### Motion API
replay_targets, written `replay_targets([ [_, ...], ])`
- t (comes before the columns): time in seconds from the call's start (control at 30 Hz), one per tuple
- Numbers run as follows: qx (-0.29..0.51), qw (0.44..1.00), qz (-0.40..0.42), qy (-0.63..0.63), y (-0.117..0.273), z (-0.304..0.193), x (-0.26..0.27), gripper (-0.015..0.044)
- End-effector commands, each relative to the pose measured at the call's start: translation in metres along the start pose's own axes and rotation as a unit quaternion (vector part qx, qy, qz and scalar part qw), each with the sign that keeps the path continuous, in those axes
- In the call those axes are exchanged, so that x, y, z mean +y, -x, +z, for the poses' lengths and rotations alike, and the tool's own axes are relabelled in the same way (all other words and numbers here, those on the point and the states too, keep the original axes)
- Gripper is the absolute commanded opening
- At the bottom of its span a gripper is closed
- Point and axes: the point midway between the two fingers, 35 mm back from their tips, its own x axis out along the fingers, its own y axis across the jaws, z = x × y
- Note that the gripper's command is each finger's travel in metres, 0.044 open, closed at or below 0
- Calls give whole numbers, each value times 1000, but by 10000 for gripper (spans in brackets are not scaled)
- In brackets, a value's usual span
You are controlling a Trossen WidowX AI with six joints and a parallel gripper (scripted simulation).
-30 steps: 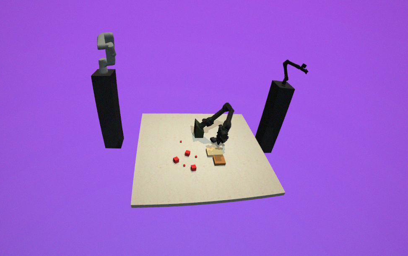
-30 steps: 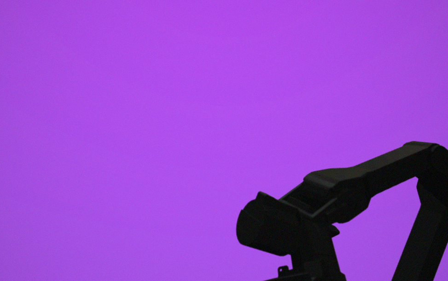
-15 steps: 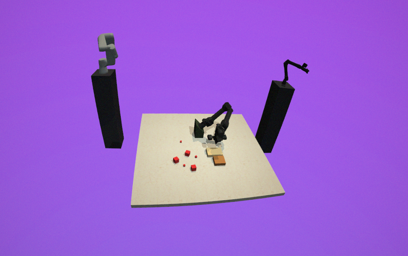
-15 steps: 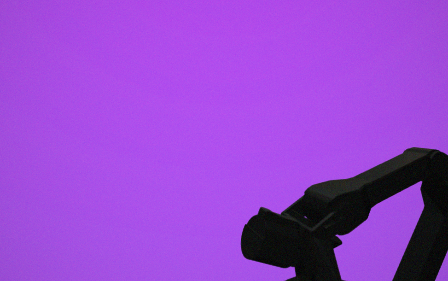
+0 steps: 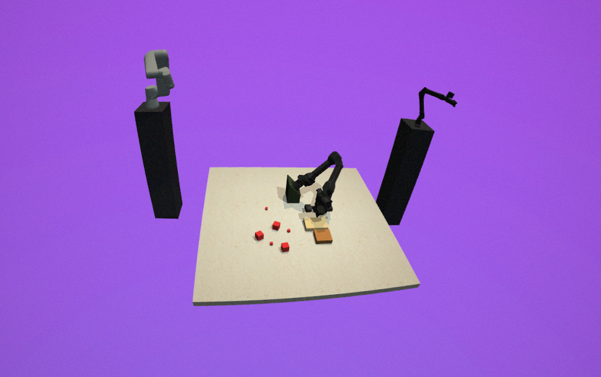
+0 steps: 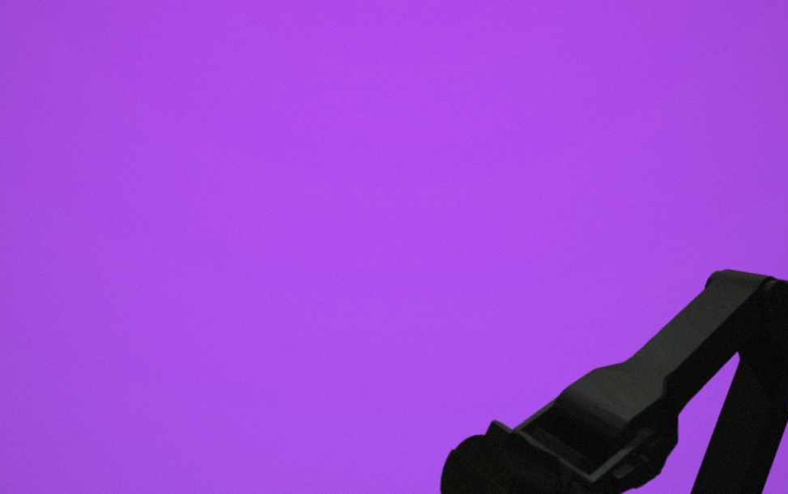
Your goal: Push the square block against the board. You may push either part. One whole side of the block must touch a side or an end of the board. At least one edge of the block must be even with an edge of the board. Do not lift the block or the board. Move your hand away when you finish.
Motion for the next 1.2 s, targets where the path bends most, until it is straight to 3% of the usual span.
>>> replay_targets([
  [0.0,-1,1000,-3,-3,-1,7,0,0],
  [0.73,-2,1000,-4,-2,0,43,1,0],
  [1.17,-1,1000,-4,-2,0,26,2,0],
])
